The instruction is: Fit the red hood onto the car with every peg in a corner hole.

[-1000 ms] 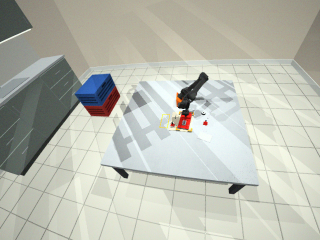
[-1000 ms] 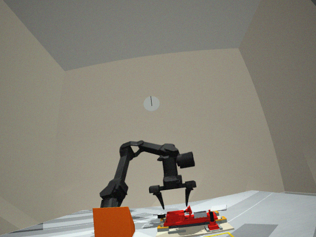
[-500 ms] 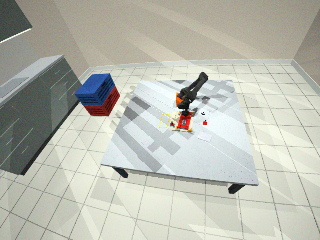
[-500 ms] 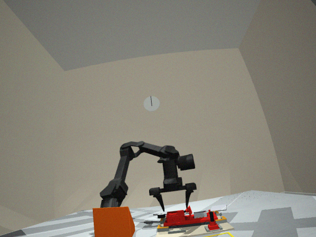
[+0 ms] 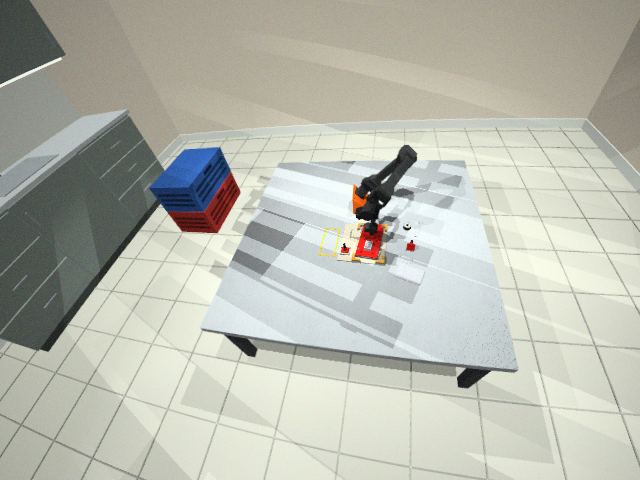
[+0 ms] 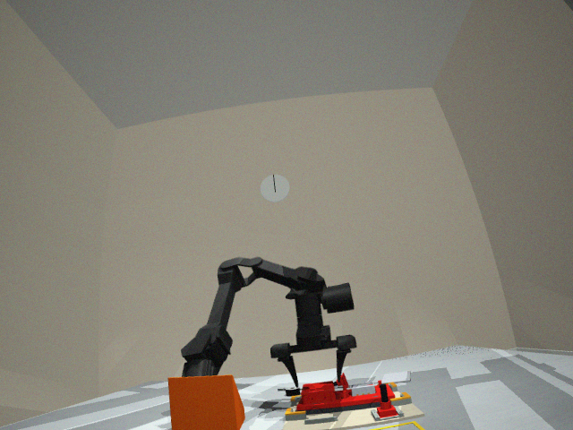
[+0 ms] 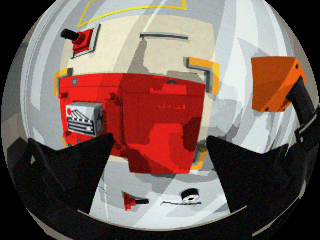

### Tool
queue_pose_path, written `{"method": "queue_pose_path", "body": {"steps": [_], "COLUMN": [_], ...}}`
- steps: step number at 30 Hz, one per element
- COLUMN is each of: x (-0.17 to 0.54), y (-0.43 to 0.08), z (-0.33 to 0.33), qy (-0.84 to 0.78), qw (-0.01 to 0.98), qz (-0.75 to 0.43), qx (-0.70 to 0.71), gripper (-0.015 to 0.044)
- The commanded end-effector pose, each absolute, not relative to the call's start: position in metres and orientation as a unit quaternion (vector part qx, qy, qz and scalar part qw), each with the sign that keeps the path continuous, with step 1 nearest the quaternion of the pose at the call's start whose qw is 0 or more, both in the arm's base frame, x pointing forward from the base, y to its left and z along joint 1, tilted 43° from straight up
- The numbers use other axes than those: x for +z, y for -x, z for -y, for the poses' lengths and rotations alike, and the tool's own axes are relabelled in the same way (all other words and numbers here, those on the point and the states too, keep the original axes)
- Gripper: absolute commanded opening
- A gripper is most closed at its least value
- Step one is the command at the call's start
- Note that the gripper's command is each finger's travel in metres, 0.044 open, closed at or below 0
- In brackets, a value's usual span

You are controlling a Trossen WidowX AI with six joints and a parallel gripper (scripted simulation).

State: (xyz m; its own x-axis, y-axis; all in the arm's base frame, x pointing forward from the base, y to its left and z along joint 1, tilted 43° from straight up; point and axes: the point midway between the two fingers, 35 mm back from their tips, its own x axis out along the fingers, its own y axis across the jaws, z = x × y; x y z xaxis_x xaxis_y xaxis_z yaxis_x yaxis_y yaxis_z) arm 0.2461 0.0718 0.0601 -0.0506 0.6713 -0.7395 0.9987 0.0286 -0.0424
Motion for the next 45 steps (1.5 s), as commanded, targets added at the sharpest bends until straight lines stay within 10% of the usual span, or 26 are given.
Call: {"method": "queue_pose_path", "body": {"steps": [1, 36, 45], "x": [0.058, 0.045, 0.047], "y": [-0.245, -0.244, -0.245], "z": [-0.074, -0.085, -0.084], "qy": [-0.632, -0.632, -0.631], "qw": [0.274, 0.273, 0.276], "qz": [-0.662, -0.662, -0.661], "qx": [-0.296, -0.296, -0.295], "gripper": [0.0440, 0.0440, 0.0321]}}
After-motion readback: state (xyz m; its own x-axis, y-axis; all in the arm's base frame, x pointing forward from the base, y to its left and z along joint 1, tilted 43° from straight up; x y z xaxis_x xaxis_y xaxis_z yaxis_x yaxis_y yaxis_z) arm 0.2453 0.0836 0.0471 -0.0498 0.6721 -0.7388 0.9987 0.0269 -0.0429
